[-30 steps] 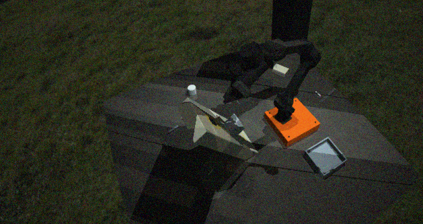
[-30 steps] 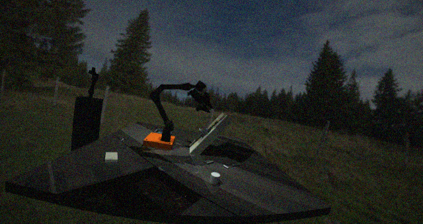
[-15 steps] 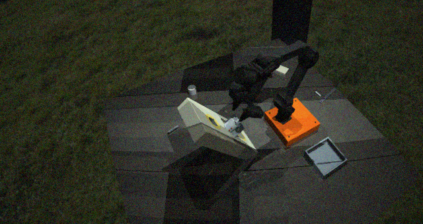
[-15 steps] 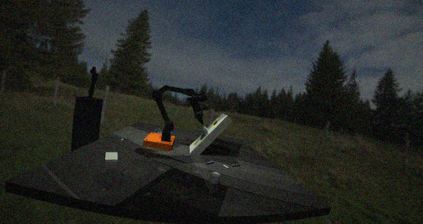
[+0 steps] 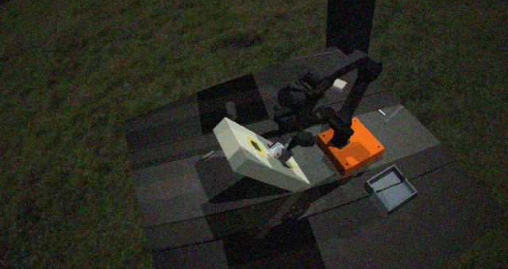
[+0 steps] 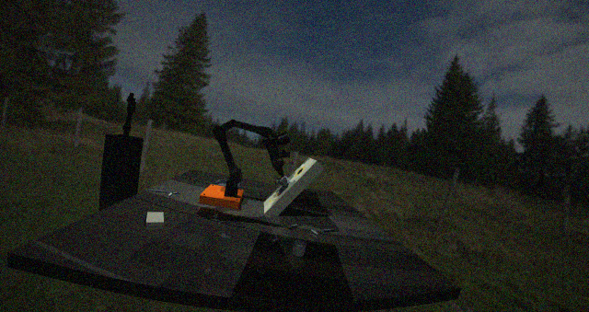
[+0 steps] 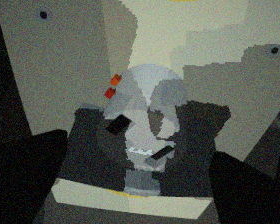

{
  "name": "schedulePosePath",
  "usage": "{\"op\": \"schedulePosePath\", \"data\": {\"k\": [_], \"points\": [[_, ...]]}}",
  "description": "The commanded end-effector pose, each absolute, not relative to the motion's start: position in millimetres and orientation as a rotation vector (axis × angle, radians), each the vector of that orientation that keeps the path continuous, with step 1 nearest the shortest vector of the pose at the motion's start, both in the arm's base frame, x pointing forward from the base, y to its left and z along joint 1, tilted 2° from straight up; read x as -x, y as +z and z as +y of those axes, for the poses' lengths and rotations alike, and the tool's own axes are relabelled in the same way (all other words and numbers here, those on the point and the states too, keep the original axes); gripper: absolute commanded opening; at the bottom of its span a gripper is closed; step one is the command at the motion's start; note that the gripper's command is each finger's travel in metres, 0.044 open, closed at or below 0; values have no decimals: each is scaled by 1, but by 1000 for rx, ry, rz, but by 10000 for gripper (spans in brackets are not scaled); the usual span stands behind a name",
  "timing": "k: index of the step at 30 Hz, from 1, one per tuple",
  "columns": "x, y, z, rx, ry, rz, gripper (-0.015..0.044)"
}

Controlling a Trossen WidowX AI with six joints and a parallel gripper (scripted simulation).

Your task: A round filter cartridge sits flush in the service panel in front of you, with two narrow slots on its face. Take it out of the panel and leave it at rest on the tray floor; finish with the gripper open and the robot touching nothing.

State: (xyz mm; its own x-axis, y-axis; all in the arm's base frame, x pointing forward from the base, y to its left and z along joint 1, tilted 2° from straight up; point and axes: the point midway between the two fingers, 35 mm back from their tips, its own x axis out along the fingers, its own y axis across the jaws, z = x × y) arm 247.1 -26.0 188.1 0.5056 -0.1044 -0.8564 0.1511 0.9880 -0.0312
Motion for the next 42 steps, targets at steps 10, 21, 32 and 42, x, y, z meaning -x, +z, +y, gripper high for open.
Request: {"op": "schedulePosePath", "data": {"k": [10,21,32,42], "points": [[-258,170,-28,-47,-148,1028,305],[-261,163,-29,-49,-154,1029,265],[-261,163,-29,-49,-154,1029,192],[-272,180,-31,-48,-157,1028,0]]}}
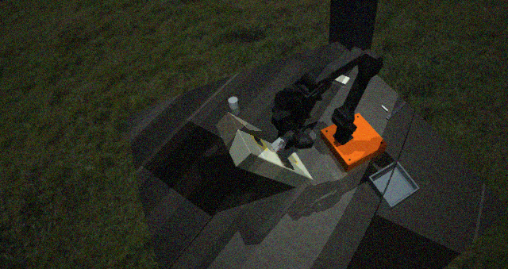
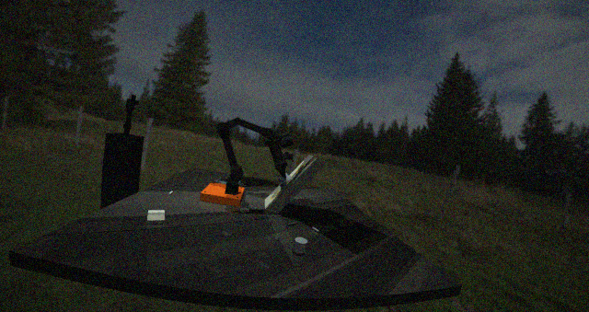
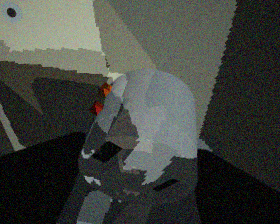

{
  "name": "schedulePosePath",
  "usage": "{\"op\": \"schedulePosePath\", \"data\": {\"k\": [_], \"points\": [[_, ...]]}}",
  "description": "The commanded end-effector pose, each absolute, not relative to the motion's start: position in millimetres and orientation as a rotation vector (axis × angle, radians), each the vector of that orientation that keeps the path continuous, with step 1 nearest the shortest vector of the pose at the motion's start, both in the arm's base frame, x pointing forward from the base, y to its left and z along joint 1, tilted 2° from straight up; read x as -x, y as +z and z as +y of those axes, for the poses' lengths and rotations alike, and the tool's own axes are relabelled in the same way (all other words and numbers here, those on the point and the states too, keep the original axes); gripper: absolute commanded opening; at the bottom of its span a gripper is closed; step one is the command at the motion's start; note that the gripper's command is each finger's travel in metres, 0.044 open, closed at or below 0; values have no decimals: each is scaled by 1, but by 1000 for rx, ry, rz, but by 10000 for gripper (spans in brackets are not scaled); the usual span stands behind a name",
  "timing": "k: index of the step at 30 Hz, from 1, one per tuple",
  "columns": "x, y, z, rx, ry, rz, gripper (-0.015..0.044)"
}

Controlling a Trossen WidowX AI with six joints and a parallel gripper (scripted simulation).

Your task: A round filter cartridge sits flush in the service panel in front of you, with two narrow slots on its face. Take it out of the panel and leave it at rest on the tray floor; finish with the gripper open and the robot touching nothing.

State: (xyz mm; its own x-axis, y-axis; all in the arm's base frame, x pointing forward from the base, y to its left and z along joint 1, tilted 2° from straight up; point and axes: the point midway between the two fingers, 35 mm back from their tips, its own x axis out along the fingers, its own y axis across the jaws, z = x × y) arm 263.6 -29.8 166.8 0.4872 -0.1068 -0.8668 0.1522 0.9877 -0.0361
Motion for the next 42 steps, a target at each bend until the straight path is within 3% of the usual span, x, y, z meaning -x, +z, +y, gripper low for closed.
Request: {"op": "schedulePosePath", "data": {"k": [1,24,42], "points": [[-274,182,-31,-48,-157,1028,0],[-233,263,-22,-48,-157,1031,0],[-250,253,29,-55,-155,1043,0]]}}
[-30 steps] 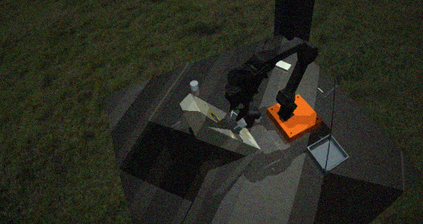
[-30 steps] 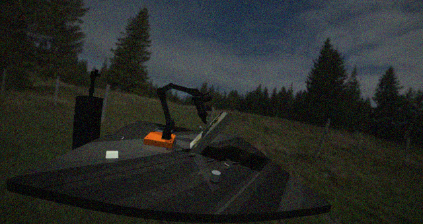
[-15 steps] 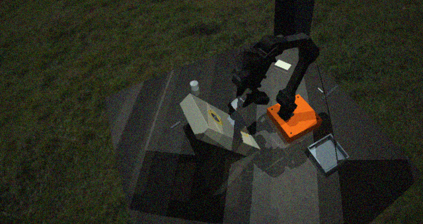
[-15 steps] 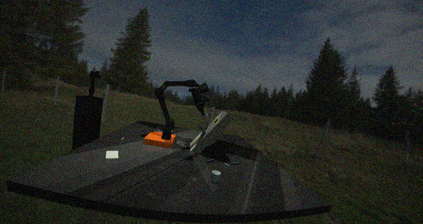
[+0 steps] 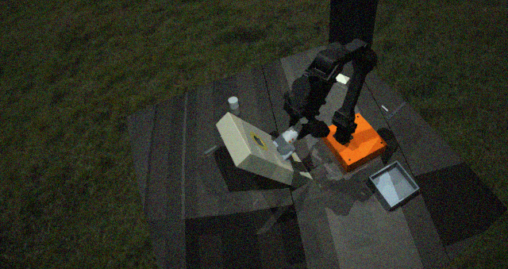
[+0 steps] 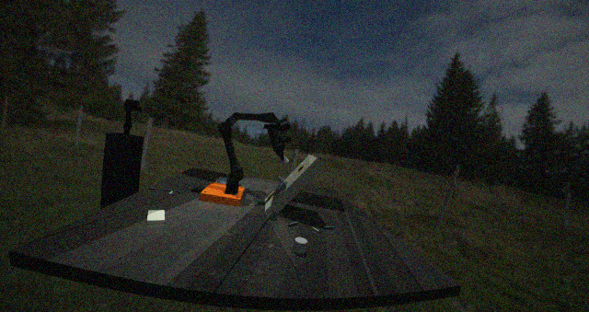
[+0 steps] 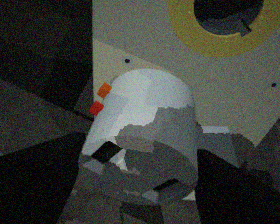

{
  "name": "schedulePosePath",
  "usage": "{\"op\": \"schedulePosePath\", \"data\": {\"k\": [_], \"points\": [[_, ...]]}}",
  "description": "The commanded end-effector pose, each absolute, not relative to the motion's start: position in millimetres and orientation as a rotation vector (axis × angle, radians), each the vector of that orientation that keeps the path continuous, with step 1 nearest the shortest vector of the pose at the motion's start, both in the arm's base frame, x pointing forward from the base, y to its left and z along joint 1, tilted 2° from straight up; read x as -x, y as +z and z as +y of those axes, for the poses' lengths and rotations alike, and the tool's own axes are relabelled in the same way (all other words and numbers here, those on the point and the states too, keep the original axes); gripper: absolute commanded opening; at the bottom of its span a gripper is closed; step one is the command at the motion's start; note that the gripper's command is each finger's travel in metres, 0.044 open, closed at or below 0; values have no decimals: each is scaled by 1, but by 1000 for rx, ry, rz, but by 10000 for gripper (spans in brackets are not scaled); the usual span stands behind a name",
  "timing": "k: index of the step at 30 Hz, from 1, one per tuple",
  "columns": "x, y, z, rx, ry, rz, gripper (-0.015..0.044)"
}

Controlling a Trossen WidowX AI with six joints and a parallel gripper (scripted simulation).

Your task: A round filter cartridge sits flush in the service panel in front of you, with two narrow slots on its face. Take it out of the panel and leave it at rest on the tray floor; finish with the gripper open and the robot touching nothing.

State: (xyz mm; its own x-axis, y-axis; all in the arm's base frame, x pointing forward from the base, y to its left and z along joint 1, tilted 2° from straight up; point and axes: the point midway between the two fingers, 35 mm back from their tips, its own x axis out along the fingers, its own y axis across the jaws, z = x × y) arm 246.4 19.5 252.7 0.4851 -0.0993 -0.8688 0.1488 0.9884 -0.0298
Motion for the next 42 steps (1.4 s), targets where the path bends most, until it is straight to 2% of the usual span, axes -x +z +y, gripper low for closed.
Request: {"op": "schedulePosePath", "data": {"k": [1,12,27,42], "points": [[-250,253,32,-56,-155,1042,0],[-251,247,57,-42,-133,1048,0],[-226,246,132,180,256,1051,0],[-179,246,198,405,651,1007,0]]}}
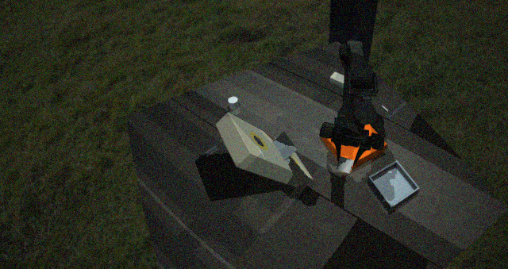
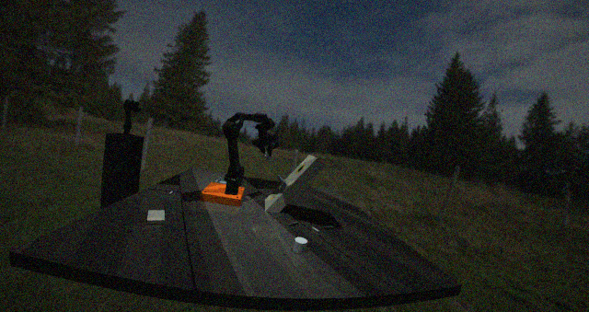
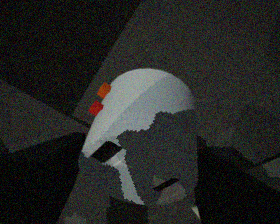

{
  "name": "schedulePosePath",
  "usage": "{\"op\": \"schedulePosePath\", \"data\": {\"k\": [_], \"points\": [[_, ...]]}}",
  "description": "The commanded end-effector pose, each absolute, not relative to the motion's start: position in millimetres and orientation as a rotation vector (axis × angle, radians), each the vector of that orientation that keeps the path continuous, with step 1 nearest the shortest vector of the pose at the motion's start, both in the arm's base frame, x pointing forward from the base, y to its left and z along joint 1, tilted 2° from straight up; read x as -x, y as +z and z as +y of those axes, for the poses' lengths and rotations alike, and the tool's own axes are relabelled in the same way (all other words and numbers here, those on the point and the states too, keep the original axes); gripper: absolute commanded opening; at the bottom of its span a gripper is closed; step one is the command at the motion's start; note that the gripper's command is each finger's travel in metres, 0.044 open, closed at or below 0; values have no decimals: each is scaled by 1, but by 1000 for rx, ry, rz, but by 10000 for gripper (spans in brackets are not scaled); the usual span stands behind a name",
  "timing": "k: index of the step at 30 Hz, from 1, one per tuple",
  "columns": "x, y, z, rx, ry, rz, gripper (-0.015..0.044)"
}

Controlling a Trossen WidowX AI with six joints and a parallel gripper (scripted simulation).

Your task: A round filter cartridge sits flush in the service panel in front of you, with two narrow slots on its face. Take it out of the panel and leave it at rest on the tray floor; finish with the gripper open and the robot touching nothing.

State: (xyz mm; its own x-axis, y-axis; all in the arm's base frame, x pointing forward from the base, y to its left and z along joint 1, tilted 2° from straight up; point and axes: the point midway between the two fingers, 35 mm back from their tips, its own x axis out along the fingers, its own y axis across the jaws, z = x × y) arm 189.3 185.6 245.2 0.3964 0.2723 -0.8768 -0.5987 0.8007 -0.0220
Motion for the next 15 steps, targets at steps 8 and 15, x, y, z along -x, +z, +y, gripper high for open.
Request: {"op": "schedulePosePath", "data": {"k": [8,15], "points": [[-146,246,226,520,856,964,0],[-141,244,231,536,884,958,0]]}}
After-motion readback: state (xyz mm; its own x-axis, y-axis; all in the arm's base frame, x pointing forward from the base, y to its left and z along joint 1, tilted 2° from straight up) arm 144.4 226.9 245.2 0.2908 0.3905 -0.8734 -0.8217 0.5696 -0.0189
